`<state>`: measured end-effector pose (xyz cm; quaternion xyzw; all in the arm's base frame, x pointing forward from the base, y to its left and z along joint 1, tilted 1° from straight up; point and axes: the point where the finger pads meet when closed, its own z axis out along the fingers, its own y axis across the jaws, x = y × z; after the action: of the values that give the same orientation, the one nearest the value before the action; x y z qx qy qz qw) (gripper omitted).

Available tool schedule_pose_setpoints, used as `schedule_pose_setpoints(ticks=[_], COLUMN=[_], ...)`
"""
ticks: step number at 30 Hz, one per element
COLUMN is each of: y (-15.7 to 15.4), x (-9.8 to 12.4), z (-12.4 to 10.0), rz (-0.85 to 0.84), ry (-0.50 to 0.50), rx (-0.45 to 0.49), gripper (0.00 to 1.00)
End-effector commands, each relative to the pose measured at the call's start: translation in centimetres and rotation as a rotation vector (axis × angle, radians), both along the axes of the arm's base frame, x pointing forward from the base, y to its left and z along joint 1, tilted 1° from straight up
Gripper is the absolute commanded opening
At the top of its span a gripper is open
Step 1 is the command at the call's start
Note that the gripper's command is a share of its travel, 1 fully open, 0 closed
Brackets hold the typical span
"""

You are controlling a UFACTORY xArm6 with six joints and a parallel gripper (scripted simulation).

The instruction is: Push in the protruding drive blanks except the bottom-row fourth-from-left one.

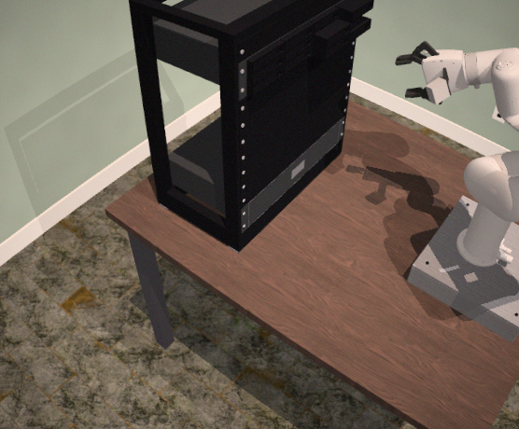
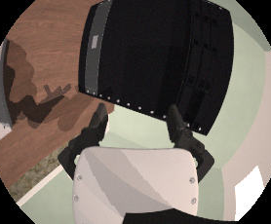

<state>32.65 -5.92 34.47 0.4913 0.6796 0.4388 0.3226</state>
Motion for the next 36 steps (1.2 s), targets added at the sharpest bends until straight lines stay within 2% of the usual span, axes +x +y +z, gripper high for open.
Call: schedule_pose_setpoints(ticks=[1, 14, 28, 36], y=[0.6, 2.5, 3.5, 3.8], x=[0.6, 1.6, 2.0, 2.0], z=[1.6, 6.2, 8.6, 9.1], rz=[-0.086, -0.222, -0.296, -0.305], ry=[-0.068, -0.274, -0.380, -0.404], rx=[-0.010, 0.047, 0.075, 0.081], gripper=[1.00, 1.00, 1.00, 1.00])
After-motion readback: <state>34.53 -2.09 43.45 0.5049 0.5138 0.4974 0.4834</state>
